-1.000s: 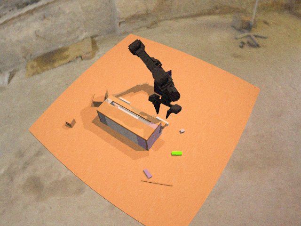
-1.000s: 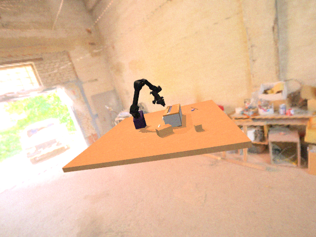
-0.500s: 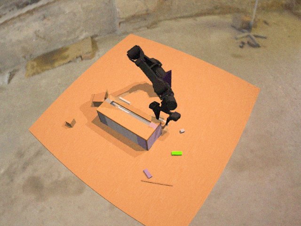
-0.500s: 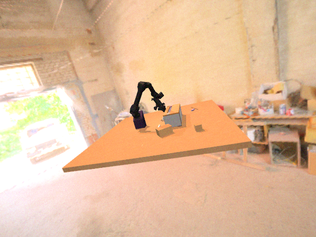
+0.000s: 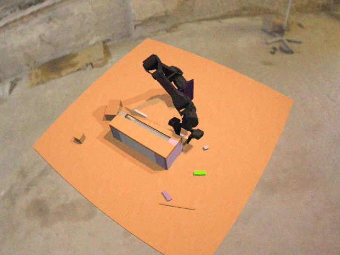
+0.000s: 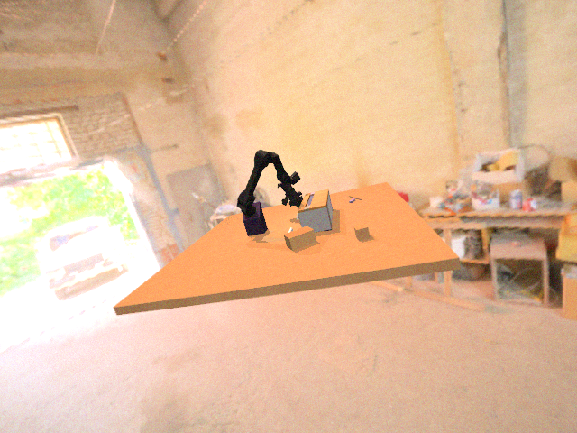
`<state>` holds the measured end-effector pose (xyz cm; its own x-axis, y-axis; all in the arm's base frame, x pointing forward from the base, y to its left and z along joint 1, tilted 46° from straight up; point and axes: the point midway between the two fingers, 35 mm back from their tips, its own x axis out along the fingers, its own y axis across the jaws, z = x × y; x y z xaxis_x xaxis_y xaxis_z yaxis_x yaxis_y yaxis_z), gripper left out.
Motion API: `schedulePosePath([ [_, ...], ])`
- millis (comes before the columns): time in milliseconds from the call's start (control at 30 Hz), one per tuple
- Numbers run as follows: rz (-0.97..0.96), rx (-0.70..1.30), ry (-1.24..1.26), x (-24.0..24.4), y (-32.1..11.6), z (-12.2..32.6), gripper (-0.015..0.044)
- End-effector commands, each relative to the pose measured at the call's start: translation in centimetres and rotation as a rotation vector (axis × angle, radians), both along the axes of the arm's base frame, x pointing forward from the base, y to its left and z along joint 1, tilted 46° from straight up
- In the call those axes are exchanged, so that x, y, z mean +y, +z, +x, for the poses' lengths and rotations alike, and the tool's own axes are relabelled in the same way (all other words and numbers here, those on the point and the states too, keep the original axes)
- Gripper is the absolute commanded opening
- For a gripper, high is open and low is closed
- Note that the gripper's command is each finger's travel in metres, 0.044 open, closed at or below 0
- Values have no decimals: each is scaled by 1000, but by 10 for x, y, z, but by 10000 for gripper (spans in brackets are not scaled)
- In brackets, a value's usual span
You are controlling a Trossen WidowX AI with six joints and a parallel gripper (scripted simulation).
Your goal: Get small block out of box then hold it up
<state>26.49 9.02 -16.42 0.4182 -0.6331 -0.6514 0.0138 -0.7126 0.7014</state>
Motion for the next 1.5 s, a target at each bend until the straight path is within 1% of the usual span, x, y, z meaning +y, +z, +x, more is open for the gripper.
schedulePosePath([
  [0,-7,-1,3,-6,-4,0,285],
  [600,-11,-5,5,-27,-19,0,285],
  [867,-11,-5,5,-27,-19,0,75],
  [967,-11,-5,5,-27,-19,0,55],
  [1033,-10,-5,4,-24,-17,0,3],
  [1367,-3,-3,2,16,21,-1,0],
  [1467,-3,-3,1,19,24,-2,0],
])
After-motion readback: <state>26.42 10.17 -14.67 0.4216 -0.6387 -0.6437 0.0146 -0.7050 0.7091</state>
